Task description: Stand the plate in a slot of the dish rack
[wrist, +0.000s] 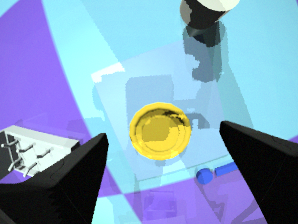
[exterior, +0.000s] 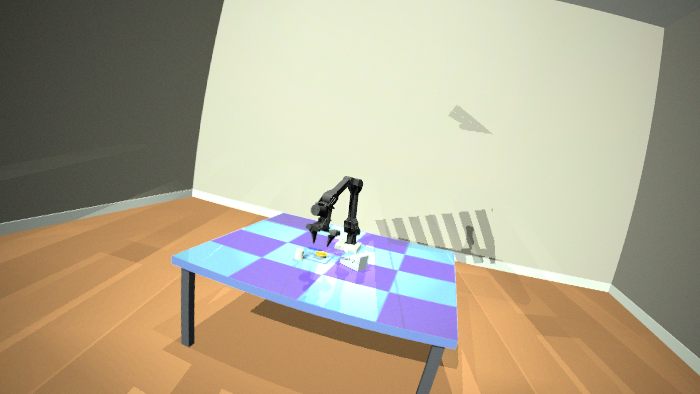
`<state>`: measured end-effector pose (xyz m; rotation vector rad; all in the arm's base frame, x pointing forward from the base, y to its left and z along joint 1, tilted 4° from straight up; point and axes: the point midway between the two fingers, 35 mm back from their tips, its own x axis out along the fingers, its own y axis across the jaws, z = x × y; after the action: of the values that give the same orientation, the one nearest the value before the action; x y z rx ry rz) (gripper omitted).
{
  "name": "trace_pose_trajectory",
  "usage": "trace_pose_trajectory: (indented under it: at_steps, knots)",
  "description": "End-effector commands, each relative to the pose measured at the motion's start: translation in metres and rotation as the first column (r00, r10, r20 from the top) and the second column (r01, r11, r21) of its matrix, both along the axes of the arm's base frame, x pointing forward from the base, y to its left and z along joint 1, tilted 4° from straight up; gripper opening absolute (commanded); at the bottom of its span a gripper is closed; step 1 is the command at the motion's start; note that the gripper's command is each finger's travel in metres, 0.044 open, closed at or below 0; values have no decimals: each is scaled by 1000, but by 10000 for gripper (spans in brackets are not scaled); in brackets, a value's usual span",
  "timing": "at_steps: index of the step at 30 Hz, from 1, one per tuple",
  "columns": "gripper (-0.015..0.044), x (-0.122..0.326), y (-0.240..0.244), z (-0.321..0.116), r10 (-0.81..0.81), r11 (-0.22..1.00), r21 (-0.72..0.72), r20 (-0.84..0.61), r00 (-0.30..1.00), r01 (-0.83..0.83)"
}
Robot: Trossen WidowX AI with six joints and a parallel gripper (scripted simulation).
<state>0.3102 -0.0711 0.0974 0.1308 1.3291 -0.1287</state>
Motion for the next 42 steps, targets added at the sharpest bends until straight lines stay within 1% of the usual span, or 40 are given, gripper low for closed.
trace_pose_trajectory:
  at_steps: [1, 6, 8, 14, 42]
  knots:
    - [400, -6, 4, -2, 91, 995, -31, -71, 993, -93]
    - [400, -15, 9, -3, 203, 976, -50, -168, 965, -214]
    - [400, -17, 9, -4, 217, 972, -52, -181, 959, -230]
    - [400, -16, 9, -6, 217, 972, -52, -181, 959, -230]
    - [400, -11, 6, -51, 218, 972, -52, -181, 959, -230]
